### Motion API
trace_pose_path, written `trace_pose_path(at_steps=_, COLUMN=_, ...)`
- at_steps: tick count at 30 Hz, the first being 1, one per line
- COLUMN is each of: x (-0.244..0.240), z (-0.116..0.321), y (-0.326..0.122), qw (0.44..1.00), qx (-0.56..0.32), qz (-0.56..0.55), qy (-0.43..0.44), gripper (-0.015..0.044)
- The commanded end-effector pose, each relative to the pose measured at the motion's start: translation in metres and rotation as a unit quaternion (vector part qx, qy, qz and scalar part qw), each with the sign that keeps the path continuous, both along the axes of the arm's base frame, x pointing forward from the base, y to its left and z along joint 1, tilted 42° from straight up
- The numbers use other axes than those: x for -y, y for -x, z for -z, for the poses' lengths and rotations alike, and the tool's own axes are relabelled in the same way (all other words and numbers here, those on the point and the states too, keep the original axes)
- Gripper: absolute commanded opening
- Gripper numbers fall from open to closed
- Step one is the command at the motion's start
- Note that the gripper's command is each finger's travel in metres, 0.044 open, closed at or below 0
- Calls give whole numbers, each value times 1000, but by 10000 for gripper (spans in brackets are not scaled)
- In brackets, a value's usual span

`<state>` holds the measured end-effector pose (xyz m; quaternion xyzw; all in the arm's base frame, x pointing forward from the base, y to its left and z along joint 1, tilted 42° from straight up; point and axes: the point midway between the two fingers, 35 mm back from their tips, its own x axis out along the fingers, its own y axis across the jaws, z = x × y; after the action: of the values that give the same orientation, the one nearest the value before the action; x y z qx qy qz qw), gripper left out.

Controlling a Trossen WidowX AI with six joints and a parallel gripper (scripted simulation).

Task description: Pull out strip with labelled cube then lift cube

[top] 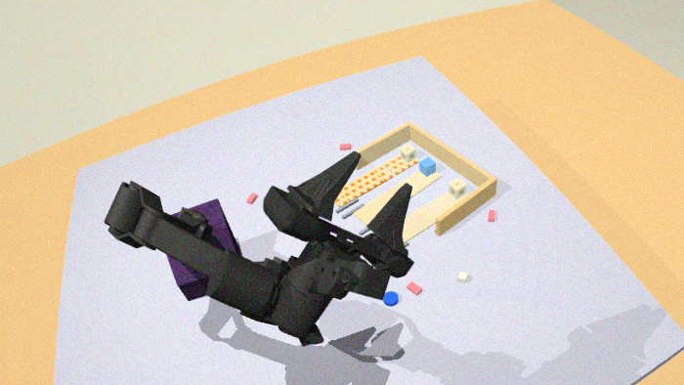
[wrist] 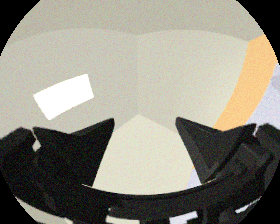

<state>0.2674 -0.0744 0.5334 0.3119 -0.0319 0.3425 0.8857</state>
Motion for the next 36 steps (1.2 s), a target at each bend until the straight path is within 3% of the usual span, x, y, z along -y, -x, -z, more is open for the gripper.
trace_pose_path(at_steps=1, x=0, z=1, y=-1, qw=1000, qx=2, qz=-1, qy=0, gripper=400)
trace_pose_path(at_steps=11, x=-4, z=39, y=-80, qw=991, qx=72, qz=53, qy=-96, gripper=400)
trace_pose_path(at_steps=20, x=-36, z=147, y=-158, qw=974, qx=5, qz=209, qy=-90, gripper=400)
trace_pose_path(at_steps=27, x=-82, z=264, y=-176, qw=941, qx=-103, qz=317, qy=59, gripper=400)
trace_pose_path(at_steps=36, x=-132, z=406, y=-124, qw=817, qx=-204, qz=359, qy=402, gripper=400)
